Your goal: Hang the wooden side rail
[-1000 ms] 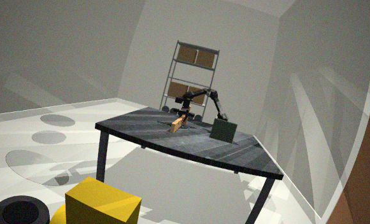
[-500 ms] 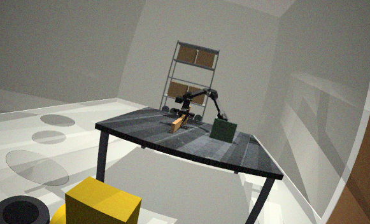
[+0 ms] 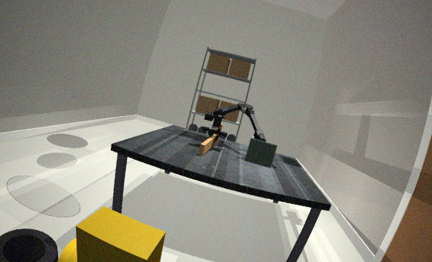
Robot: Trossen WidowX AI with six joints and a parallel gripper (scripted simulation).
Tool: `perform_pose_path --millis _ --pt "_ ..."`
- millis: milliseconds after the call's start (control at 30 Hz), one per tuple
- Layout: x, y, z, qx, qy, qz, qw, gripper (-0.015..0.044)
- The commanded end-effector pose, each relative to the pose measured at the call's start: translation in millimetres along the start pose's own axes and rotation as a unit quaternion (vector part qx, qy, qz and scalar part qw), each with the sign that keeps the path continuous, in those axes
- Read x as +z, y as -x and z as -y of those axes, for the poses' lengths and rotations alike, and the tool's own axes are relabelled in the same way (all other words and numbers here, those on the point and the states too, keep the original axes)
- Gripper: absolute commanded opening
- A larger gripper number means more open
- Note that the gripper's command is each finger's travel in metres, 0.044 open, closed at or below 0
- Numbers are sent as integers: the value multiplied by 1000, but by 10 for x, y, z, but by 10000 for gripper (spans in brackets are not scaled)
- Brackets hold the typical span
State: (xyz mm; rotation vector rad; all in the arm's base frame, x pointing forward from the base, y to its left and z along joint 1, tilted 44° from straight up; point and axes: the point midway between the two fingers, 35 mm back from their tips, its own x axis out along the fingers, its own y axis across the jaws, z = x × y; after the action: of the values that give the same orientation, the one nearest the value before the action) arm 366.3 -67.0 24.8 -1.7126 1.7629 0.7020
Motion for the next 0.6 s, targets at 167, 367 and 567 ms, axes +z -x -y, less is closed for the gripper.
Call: perform_pose_path --millis 167,367,567 --pt "-17 31 14 -4 1 -1 1000 0" --pt "-24 31 14 -4 1 -1 1000 0" --pt "-30 30 14 -4 1 -1 1000 0"
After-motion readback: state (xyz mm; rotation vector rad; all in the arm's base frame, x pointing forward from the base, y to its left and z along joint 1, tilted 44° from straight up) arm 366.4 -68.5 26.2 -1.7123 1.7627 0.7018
